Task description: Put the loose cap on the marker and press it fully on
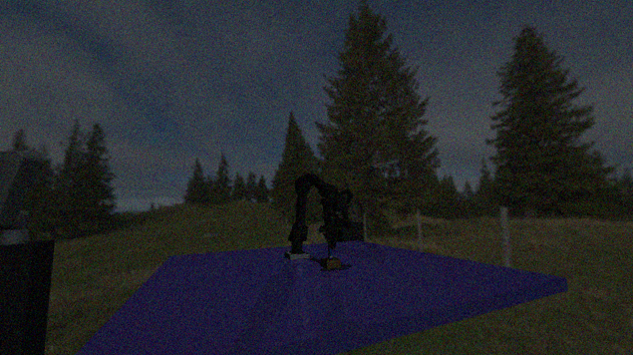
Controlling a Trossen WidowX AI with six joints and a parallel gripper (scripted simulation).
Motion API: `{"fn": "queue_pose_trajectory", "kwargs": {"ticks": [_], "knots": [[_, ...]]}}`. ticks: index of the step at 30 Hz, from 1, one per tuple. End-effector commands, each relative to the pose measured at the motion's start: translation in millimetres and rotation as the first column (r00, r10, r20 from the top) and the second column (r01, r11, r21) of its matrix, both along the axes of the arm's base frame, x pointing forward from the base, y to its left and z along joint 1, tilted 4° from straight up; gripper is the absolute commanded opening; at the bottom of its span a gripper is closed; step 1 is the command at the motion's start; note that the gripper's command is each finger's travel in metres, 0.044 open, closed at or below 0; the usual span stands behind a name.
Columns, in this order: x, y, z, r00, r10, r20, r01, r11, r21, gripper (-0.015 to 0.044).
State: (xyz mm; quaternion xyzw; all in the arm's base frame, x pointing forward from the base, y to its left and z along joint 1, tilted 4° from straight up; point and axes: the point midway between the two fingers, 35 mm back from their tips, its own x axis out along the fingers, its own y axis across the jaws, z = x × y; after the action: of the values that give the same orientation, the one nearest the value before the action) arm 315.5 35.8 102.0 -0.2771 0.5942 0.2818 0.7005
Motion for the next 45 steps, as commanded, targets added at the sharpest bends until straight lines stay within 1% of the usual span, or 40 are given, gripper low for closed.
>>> {"fn": "queue_pose_trajectory", "kwargs": {"ticks": [1,45], "knots": [[-4.7,0.2,-27.7,0.997,0.005,-0.074,-0.006,1.000,-0.011,0.0000],[-3.0,1.8,-32.7,0.997,0.005,-0.074,-0.006,1.000,-0.011,0.0000]]}}
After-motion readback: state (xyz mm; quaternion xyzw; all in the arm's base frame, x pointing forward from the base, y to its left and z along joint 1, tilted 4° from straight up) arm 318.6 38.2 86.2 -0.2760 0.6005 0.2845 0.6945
